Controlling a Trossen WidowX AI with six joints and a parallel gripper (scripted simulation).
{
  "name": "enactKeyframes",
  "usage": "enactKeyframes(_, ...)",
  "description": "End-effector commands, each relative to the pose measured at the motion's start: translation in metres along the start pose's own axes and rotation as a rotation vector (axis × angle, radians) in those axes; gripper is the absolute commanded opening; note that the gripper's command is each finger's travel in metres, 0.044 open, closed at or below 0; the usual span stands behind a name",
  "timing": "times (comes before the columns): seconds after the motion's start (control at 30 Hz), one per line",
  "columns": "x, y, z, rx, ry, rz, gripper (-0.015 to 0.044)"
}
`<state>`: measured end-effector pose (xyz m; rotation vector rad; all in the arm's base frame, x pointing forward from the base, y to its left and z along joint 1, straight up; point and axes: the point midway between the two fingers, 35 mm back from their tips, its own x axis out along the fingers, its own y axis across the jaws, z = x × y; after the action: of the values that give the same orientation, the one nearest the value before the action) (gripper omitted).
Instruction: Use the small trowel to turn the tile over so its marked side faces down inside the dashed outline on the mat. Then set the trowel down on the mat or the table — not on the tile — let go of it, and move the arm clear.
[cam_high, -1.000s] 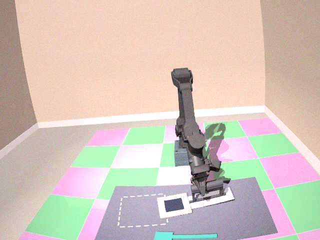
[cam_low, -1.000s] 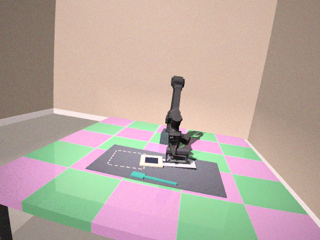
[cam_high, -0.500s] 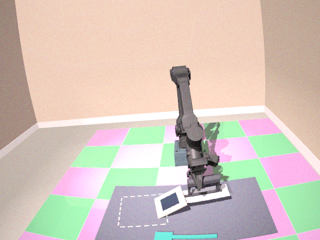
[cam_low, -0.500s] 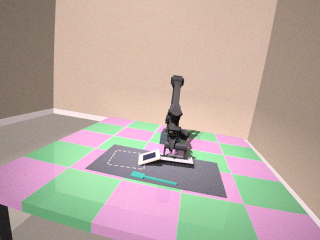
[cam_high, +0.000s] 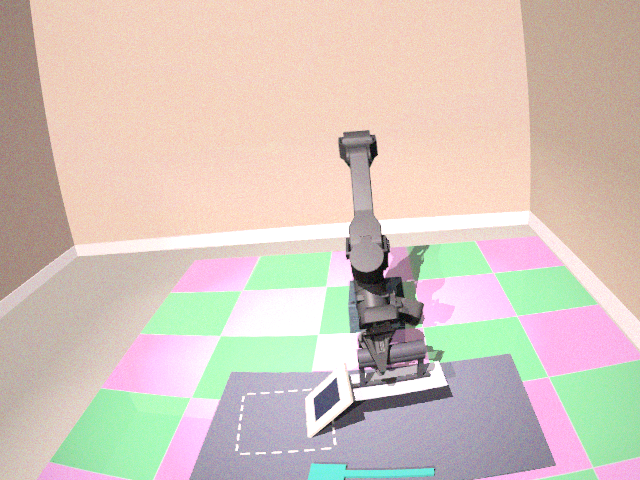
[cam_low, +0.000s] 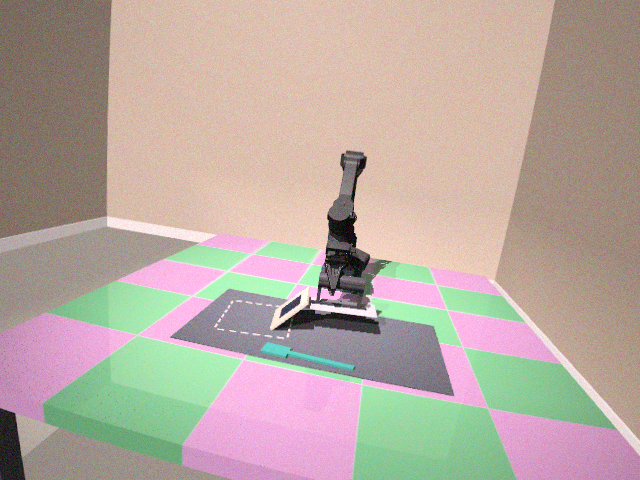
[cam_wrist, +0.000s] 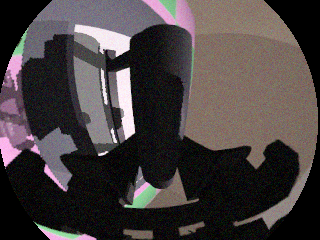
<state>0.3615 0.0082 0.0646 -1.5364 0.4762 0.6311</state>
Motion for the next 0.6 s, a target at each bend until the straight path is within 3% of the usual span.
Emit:
enactKeyframes(0.0,-0.006,-0.014,-0.017,-0.005,0.008,-0.031,0.0)
enactKeyframes(0.57,-0.004,-0.012,-0.061,-0.009,0.012,-0.03,0.0)
